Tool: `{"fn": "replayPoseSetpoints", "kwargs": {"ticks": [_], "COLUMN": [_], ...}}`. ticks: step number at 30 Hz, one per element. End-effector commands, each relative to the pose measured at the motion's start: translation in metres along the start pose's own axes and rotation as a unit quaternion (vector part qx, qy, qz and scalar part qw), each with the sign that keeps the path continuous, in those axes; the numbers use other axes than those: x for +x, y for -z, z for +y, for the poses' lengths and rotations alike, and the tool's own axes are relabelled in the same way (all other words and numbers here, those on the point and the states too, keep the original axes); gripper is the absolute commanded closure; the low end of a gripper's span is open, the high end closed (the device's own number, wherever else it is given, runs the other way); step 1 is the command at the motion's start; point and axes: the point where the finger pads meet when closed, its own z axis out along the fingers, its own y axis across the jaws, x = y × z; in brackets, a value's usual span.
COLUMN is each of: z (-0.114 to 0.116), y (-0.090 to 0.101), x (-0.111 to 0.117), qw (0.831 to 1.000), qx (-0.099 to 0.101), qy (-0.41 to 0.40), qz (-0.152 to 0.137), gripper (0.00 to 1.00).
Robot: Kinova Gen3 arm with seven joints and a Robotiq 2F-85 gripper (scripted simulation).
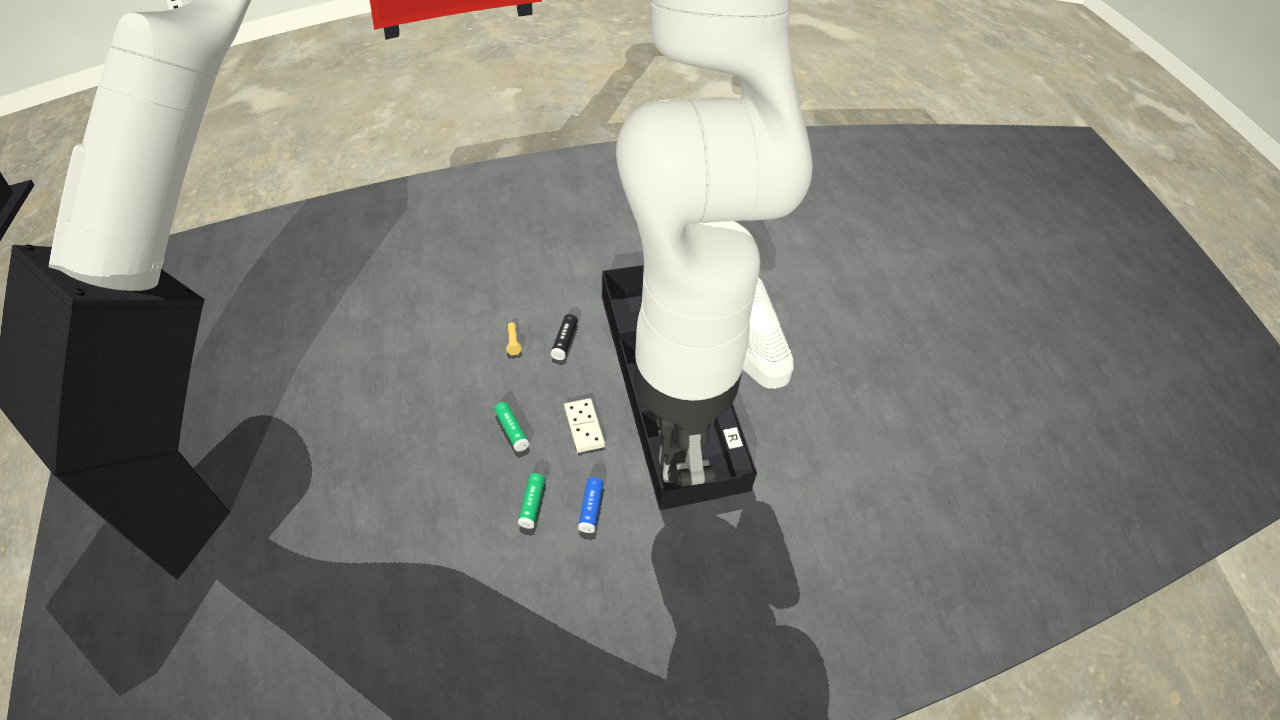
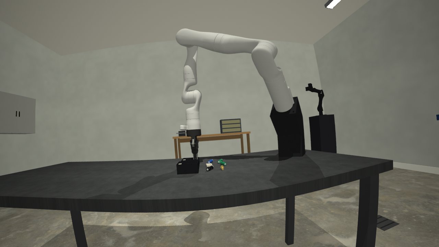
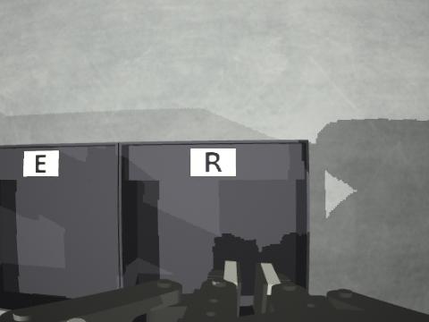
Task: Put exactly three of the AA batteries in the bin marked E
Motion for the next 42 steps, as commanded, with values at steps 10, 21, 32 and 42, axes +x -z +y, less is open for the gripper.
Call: {"fn": "replayPoseSetpoints", "kwargs": {"ticks": [10,21,32,42], "z": [0.001,0.001,0.001,0.001], "y": [0.000,0.015,0.027,0.051], "x": [0.000,-0.002,-0.002,-0.002], "qw": [1.000,1.000,1.000,1.000], "qx": [-0.001,0.000,0.000,0.000], "qy": [0.004,0.002,0.002,0.002], "qz": [0.001,-0.001,-0.001,-0.001], "gripper": [0.91,0.91,0.91,0.91]}}
